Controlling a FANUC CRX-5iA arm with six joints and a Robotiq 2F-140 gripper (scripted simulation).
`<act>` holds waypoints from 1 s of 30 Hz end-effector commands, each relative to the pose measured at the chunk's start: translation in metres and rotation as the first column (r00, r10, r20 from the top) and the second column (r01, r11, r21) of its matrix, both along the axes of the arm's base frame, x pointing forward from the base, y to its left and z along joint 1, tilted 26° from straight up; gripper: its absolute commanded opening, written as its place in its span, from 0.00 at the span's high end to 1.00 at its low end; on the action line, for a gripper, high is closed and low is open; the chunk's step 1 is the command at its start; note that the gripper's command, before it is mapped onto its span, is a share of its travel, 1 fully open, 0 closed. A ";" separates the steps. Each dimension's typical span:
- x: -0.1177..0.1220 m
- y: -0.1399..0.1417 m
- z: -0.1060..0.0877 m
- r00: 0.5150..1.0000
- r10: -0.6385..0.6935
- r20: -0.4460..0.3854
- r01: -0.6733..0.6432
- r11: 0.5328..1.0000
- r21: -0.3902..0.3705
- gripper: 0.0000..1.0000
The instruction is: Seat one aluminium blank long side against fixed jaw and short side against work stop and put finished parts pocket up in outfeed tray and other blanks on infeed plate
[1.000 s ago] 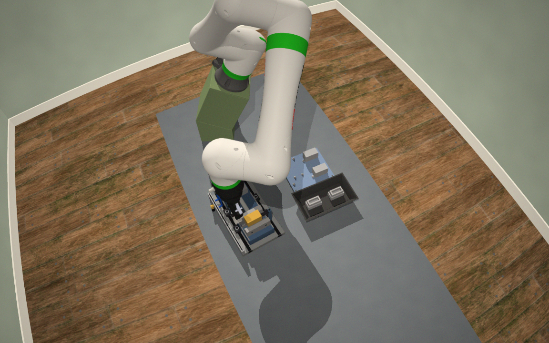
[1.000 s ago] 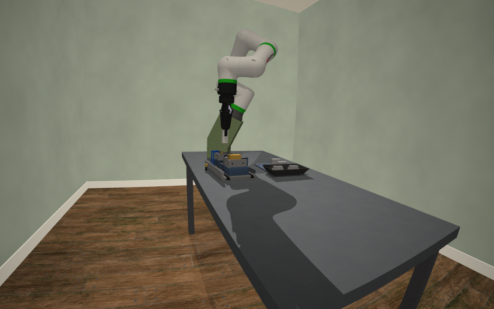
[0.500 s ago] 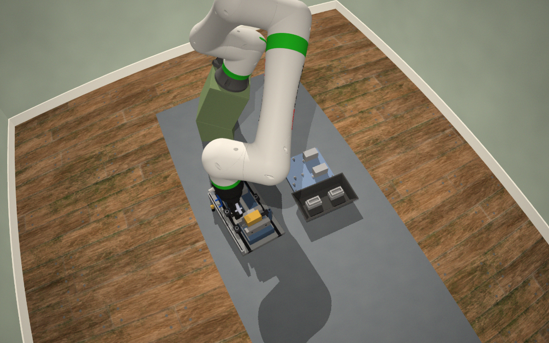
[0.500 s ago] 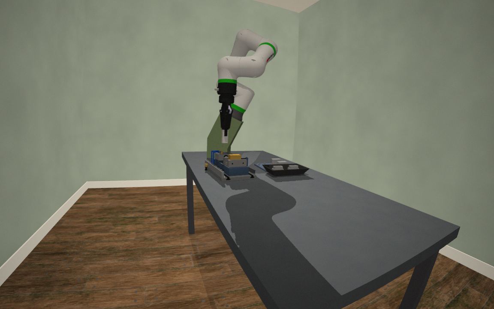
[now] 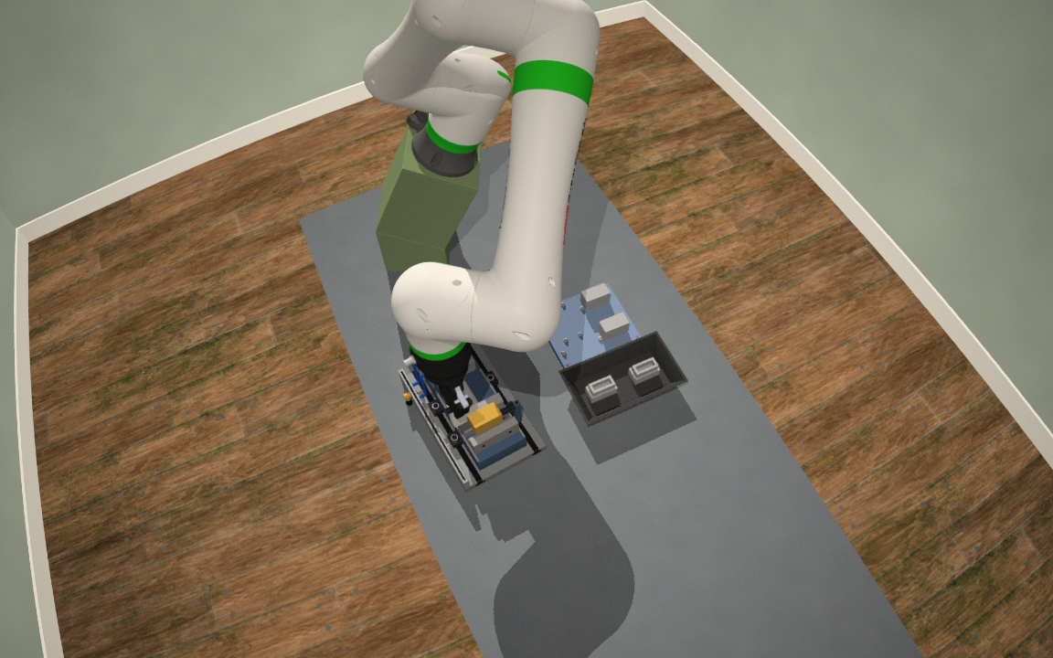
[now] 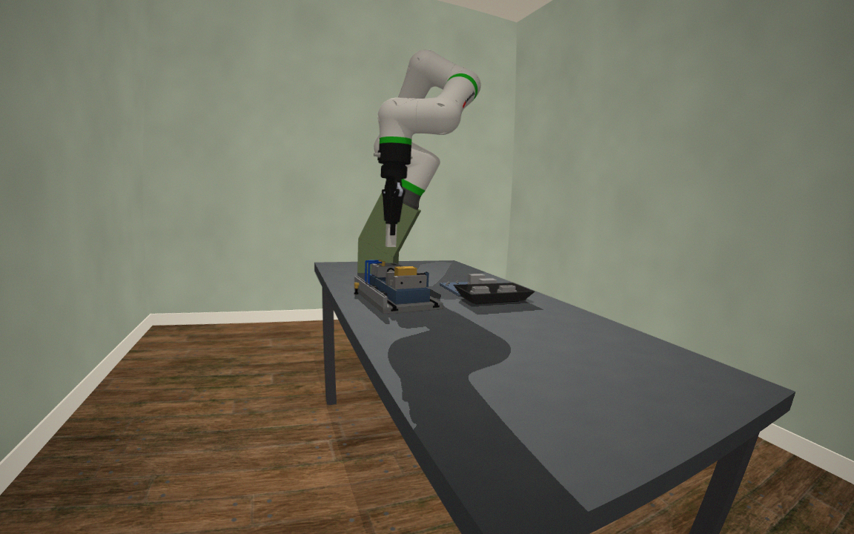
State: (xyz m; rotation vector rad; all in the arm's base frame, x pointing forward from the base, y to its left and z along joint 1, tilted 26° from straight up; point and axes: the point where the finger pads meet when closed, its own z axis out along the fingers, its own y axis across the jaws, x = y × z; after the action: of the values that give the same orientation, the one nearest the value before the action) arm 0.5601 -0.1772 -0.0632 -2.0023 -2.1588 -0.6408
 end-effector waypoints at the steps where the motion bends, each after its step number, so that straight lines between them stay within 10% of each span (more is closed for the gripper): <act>1: -0.013 0.030 0.010 1.000 -0.001 0.000 0.001 1.000 0.000 1.00; 6: -0.025 0.053 0.018 1.000 -0.001 0.000 0.001 1.000 0.000 1.00; 7: -0.025 0.053 0.018 1.000 -0.001 0.000 0.001 1.000 0.000 0.60; 30: -0.025 0.053 0.018 1.000 -0.001 0.000 0.001 1.000 0.000 0.60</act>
State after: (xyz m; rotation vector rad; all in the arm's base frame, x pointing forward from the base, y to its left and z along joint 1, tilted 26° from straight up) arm 0.5348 -0.1241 -0.0457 -2.0027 -2.1583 -0.6407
